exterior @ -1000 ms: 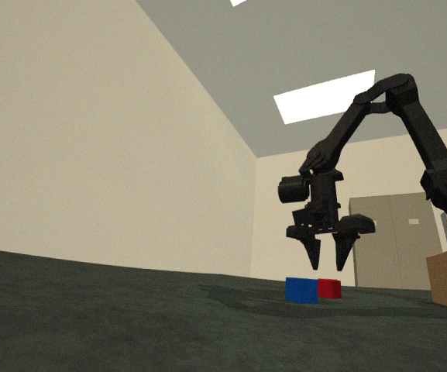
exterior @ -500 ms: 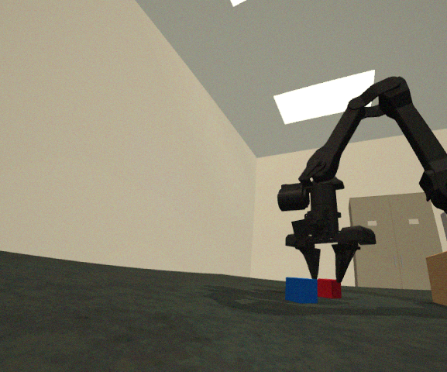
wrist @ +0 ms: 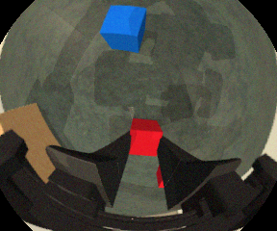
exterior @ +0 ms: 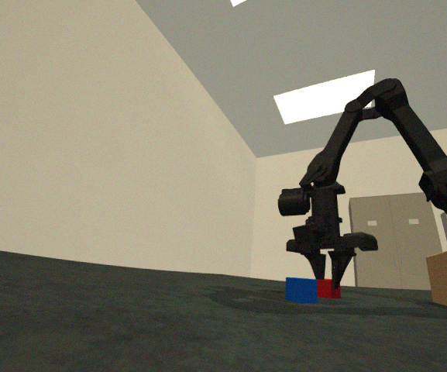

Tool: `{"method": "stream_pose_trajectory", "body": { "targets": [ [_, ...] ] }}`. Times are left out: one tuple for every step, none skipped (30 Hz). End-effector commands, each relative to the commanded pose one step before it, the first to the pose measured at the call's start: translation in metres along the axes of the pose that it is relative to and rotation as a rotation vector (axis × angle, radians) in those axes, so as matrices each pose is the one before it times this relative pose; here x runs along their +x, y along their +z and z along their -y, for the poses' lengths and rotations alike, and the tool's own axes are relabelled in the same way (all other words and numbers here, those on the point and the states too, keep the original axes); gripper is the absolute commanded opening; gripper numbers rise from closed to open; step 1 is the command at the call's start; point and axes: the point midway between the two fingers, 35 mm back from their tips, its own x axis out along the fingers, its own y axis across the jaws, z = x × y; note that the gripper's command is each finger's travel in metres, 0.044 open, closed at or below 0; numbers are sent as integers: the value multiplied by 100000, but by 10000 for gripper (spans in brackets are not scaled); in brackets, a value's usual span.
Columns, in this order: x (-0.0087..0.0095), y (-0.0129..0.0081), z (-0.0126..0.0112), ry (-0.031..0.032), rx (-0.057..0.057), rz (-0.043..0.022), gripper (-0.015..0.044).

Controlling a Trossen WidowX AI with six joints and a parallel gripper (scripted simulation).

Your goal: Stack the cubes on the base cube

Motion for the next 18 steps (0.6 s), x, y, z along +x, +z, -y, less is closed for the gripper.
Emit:
{"method": "stream_pose_trajectory", "body": {
  "targets": [
    [-31,-132,-114,321,-518,-580,105],
    [-231,24,56,-6,0,3,105],
    [-283,28,65,-7,0,4,105],
    [-285,26,62,-7,0,3,105],
    [-287,24,59,-7,0,3,105],
    [-289,23,55,-6,0,3,105],
    [-291,21,52,-6,0,3,105],
    [-293,20,48,-6,0,3,105],
    [-294,18,45,-6,0,3,105],
    [-296,16,41,-5,0,3,105],
    [-298,15,38,-5,0,2,105],
    [-300,13,34,-5,0,2,105],
    [-301,11,30,-4,0,2,105],
    [-303,10,27,-4,0,2,105],
    [-304,8,23,-4,0,2,105],
    [-306,6,19,-3,0,2,105],
    [-307,5,16,-3,0,2,105],
    [-308,3,12,-3,0,1,105]
  ]
}}
